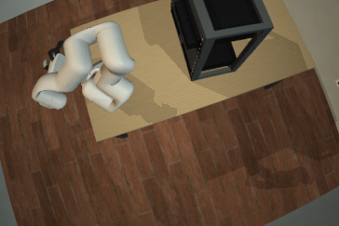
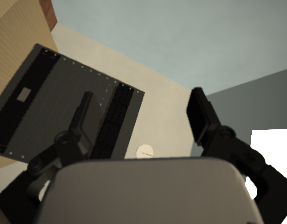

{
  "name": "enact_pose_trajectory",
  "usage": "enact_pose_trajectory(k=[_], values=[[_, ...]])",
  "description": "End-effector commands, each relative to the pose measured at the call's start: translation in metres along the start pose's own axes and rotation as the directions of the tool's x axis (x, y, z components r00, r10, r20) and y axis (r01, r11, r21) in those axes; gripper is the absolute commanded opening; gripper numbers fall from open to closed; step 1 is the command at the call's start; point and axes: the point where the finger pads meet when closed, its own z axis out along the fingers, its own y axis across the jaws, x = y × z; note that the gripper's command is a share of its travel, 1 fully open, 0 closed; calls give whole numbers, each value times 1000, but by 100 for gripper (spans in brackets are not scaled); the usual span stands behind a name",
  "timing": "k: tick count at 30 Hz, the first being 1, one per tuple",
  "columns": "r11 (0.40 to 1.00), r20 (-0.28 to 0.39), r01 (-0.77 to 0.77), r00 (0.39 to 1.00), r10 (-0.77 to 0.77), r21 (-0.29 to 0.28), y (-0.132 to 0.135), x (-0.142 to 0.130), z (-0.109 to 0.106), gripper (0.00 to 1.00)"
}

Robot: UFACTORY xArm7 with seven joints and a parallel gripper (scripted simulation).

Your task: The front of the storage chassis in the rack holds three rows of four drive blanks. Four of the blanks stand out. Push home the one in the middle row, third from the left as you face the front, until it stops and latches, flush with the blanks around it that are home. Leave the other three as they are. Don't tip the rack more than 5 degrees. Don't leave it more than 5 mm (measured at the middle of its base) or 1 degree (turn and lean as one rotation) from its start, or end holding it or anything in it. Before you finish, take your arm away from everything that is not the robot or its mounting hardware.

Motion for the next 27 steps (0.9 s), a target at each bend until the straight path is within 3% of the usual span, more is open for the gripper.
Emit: enact_pose_trajectory(k=[1,14,16,27], values=[[999,59,-52,997,51,16,4,-12,17,100],[966,364,-256,904,223,45,-9,-88,74,100],[966,364,-256,904,223,45,-9,-88,74,100],[928,568,-371,768,295,20,-32,-148,98,100]])
